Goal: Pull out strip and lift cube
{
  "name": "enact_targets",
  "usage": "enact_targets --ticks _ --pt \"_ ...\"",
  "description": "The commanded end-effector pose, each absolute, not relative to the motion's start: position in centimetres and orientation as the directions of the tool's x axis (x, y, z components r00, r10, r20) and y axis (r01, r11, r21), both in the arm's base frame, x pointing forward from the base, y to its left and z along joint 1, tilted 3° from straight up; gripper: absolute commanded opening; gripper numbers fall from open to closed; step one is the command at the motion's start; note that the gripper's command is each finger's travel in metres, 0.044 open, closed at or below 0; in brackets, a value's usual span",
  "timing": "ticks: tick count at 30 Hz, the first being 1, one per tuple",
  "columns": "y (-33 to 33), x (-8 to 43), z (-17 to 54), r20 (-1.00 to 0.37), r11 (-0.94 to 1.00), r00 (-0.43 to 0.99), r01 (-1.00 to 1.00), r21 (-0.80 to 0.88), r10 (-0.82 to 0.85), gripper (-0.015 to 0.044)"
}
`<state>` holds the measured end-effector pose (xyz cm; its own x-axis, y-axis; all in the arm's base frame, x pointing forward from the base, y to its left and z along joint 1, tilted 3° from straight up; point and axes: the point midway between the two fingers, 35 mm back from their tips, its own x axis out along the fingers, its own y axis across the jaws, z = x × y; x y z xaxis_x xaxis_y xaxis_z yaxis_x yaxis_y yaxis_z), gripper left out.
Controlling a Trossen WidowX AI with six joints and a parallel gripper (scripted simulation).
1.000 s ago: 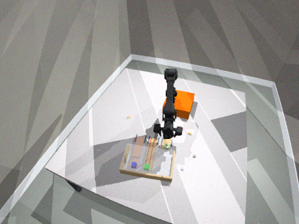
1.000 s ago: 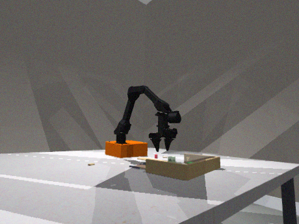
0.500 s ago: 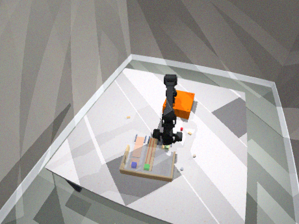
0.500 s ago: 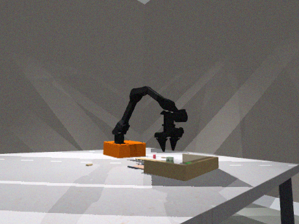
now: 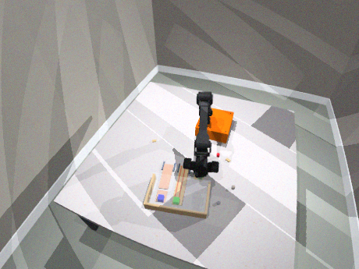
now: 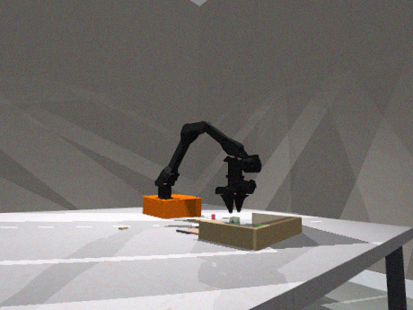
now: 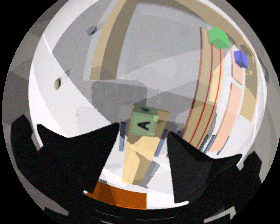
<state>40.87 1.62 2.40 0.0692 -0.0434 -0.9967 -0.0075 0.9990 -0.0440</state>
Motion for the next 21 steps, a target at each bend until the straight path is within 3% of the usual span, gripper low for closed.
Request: enact_targets --ticks 1,21 --pt "1.6 40.9 1.6 -0.997 0.999 0.068 -0.013 -0.042 -0.041 0.025" --pt "1.5 41.0 -1.6 -0.997 0.999 0.068 -0.013 -0.042 -0.041 0.025"
